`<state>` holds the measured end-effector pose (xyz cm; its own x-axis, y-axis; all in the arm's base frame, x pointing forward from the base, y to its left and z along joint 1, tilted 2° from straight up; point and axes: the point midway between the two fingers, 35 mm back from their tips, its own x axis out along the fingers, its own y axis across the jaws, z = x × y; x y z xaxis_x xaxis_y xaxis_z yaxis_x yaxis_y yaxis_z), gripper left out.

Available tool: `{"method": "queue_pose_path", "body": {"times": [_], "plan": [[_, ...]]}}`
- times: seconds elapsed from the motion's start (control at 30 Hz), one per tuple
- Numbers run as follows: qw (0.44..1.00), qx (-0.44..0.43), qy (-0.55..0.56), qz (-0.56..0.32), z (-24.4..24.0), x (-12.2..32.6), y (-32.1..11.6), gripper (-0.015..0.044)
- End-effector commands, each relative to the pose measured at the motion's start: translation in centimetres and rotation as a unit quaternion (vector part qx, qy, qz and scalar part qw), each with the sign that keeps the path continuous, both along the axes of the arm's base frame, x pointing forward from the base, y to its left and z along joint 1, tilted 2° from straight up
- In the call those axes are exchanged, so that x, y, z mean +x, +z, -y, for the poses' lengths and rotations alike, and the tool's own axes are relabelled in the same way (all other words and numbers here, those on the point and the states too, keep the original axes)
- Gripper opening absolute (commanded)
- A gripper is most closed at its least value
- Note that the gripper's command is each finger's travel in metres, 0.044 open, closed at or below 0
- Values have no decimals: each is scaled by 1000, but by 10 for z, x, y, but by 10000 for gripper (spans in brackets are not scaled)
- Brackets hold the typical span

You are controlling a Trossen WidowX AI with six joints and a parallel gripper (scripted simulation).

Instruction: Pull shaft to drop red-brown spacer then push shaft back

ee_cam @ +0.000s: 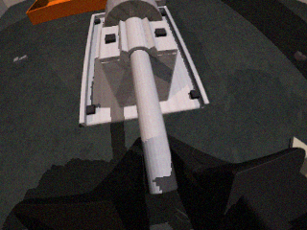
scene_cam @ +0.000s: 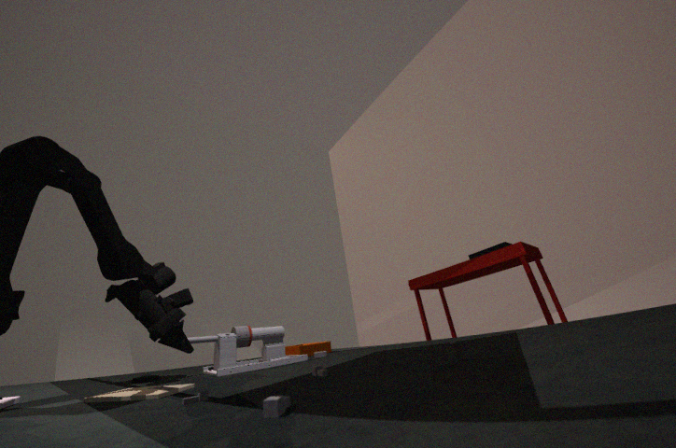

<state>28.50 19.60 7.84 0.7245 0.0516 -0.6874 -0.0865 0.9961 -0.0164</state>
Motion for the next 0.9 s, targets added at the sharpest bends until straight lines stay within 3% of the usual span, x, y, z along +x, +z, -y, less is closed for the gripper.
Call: {"method": "queue_pose_path", "body": {"times": [0.0,0.87], "plan": [[1000,0,-2,1,1,-1,0,0],[1000,0,-2,0,1,-3,0,0]]}}
